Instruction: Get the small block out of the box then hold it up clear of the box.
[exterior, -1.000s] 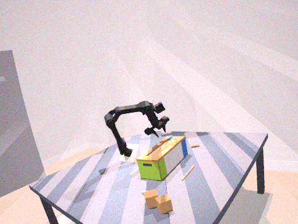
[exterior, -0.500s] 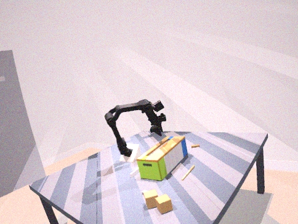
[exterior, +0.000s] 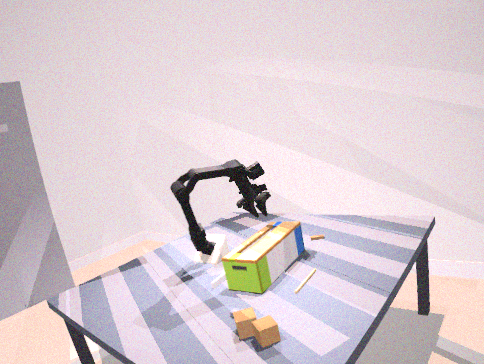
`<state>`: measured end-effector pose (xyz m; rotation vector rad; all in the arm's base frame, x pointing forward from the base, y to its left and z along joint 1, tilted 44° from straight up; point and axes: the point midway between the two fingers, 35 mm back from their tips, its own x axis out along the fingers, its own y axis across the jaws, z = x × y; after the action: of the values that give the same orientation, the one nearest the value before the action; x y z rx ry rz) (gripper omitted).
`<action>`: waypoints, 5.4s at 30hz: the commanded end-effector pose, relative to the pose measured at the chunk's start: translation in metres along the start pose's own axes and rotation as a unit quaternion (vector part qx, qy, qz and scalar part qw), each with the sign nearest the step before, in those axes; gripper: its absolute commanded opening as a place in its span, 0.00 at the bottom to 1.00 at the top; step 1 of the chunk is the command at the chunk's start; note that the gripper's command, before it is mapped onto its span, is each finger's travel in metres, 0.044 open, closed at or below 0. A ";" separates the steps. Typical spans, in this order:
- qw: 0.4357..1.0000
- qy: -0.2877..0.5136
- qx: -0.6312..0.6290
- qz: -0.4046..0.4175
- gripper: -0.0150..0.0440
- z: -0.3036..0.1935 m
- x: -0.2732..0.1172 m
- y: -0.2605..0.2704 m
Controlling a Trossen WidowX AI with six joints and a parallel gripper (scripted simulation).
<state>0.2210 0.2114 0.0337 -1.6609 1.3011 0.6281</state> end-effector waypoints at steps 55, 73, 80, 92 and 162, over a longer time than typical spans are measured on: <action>0.566 0.113 -0.816 -0.011 0.74 -0.015 0.099 0.040; 0.566 0.114 -0.816 -0.011 0.74 -0.022 0.126 0.046; 0.566 0.114 -0.816 -0.011 0.74 -0.026 0.136 0.049; 0.566 0.115 -0.816 -0.011 0.69 -0.032 0.149 0.053; 0.404 0.065 -0.909 -0.075 0.25 0.001 -0.005 0.010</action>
<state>0.2103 0.2138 0.0332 -3.3540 -0.1646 2.2812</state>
